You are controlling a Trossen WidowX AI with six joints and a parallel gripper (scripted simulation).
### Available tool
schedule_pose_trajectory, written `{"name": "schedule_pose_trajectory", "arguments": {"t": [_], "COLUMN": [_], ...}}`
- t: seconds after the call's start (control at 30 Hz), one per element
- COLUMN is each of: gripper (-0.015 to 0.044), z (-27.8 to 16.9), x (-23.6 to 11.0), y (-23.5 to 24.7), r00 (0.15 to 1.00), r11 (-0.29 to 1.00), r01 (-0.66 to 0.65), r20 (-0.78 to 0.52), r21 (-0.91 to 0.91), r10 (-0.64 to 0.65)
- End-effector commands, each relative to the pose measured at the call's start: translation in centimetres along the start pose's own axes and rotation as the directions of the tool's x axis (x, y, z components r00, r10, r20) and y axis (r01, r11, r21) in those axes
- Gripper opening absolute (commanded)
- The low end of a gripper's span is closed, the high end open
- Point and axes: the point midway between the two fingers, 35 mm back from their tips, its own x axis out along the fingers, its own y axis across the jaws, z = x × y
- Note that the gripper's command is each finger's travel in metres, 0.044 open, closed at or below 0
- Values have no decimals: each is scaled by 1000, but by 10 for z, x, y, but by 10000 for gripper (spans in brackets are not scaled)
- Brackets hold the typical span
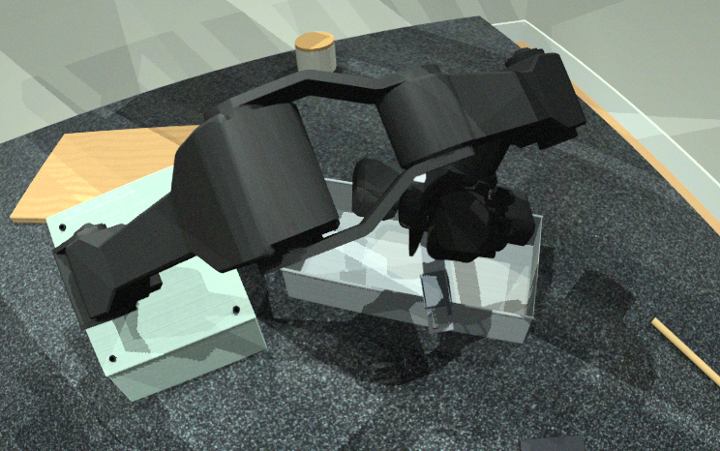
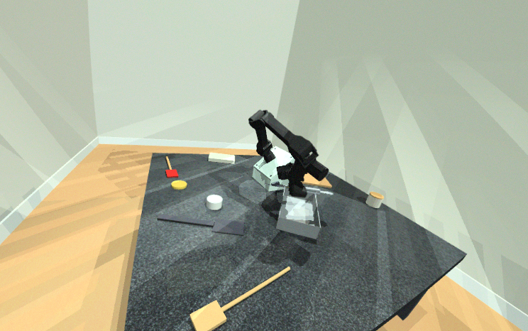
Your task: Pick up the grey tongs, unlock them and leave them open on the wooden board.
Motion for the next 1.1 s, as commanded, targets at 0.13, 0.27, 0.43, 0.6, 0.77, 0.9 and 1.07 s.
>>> {"name": "schedule_pose_trajectory", "arguments": {"t": [0.13,0.27,0.43,0.6,0.77,0.9,1.07], "gripper": [-150,-150,-150,-150,-150,-150,-150], "z": [0,0,0,1,1,-2,-12], "x": [0,0,0,0,0,0,-2], "y": [0,-1,-2,-3,-3,-3,-5], "r00": [994,987,973,959,958,960,960], "r11": [991,980,959,936,935,943,960], "r01": [-109,-162,-226,-278,-280,-274,-279], "r20": [-2,-3,-2,1,1,-2,-10], "r21": [76,117,170,216,218,189,27], "r10": [109,163,229,285,287,280,279]}}
